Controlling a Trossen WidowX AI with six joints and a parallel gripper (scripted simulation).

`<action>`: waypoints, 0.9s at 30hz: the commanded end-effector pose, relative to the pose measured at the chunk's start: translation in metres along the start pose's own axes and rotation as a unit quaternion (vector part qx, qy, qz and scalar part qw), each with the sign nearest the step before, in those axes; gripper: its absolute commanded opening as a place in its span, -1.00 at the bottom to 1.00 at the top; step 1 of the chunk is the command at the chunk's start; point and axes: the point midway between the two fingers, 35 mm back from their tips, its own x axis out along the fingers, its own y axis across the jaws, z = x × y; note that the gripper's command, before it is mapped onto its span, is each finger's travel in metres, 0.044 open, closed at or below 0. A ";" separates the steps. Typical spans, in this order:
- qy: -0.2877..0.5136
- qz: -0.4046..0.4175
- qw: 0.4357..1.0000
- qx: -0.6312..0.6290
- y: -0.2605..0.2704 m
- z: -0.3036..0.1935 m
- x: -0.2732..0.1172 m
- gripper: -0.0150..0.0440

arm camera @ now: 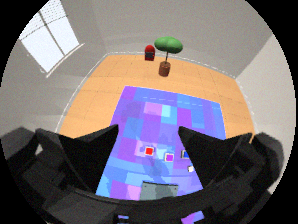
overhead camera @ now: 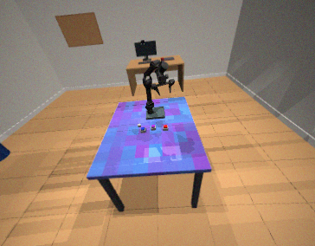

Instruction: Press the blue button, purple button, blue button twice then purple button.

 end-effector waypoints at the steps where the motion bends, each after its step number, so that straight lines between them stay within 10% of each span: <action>1: 0.003 -0.002 1.000 0.001 -0.002 -0.001 0.002 0.86; 15: 0.229 -0.101 0.968 0.018 -0.169 -0.096 0.117 0.86; 27: 0.344 -0.077 0.934 0.061 -0.246 -0.194 0.138 0.86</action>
